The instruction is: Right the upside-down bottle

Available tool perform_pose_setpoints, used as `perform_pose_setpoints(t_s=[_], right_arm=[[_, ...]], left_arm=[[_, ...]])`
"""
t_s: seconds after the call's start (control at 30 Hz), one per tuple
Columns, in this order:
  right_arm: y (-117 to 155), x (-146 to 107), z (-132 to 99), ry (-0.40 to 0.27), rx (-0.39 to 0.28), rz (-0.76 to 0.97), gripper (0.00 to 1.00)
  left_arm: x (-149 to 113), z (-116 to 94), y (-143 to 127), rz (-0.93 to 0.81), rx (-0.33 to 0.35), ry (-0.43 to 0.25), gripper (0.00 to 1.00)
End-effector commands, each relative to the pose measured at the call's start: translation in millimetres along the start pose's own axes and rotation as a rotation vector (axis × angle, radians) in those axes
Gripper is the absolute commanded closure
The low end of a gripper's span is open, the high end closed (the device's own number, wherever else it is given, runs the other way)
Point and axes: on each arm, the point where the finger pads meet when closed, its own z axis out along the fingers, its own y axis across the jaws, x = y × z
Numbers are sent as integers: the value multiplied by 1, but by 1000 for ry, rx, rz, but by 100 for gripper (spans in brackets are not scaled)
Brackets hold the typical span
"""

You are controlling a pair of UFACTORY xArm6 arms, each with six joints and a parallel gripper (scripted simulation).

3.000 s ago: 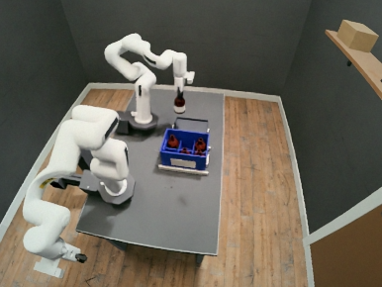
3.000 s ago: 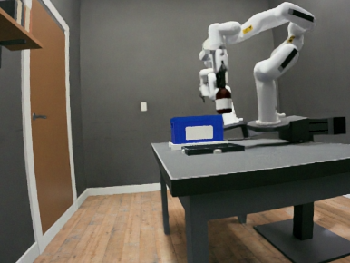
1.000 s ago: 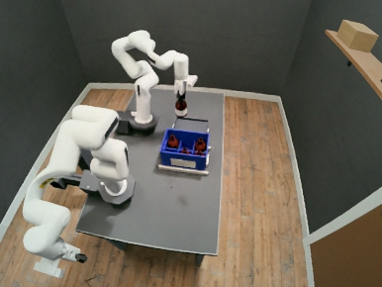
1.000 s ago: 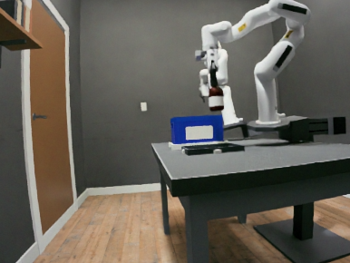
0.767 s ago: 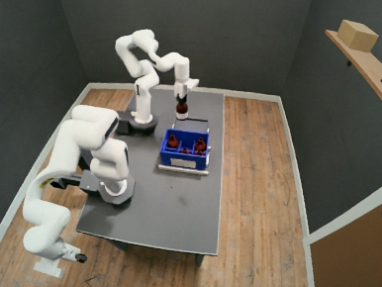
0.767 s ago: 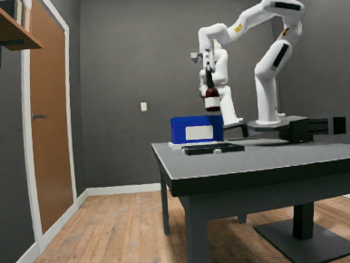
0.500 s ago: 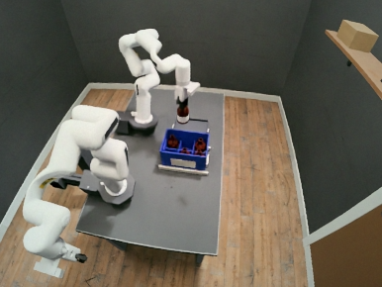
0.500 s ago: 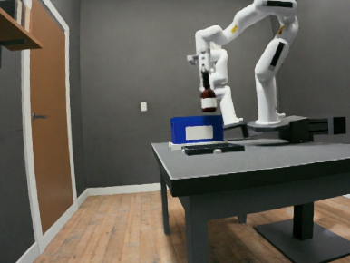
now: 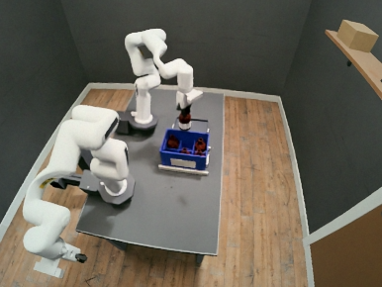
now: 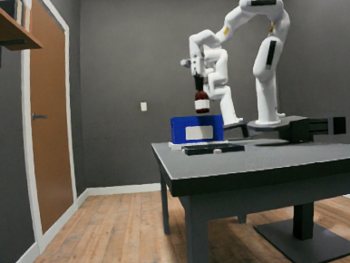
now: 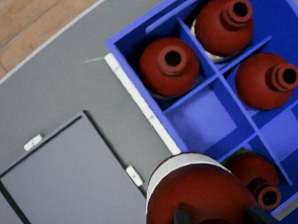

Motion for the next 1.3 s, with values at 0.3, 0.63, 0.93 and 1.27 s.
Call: perform_pose_setpoints(t_s=[0.3,0.63,0.93,1.27], right_arm=[[0,1,-2,4,0,0,0],[0,1,-2,4,0,0,0],[0,1,-2,4,0,0,0],[0,1,-2,4,0,0,0]], left_arm=[[38,-1,24,126,0,2,71],[48,-1,31,178,0,2,71],[52,-1,34,178,0,2,71],[52,-1,34,178,0,2,71]])
